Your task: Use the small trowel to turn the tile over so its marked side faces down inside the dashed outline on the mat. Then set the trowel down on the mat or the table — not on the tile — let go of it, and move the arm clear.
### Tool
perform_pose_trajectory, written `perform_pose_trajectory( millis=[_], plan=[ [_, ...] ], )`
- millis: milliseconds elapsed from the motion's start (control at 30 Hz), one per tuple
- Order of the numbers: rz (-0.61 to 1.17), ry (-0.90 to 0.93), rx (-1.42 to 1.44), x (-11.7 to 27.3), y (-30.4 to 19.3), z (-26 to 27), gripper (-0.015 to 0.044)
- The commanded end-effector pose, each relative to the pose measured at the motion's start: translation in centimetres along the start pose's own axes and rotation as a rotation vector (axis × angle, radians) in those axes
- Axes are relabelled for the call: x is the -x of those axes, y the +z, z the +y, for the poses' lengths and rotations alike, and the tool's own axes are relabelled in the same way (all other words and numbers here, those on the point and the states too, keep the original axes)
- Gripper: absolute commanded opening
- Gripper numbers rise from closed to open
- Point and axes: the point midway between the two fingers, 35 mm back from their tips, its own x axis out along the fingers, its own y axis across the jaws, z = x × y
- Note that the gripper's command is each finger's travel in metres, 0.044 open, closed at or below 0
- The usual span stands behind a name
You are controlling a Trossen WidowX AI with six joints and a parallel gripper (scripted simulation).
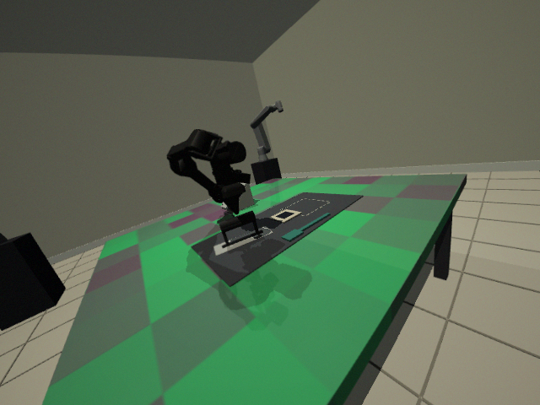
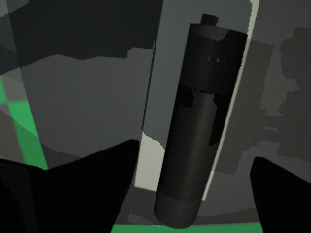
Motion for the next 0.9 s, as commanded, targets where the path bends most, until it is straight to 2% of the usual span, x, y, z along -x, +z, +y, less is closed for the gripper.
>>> perform_pose_trajectory(
  millis=[0,867],
  plan=[
    [-0.001,0.005,-0.001,0.2,-0.1,0.0,0.0270],
    [-0.003,0.005,-0.056,-3.8,-0.1,-0.1,0.0270]
  ],
)
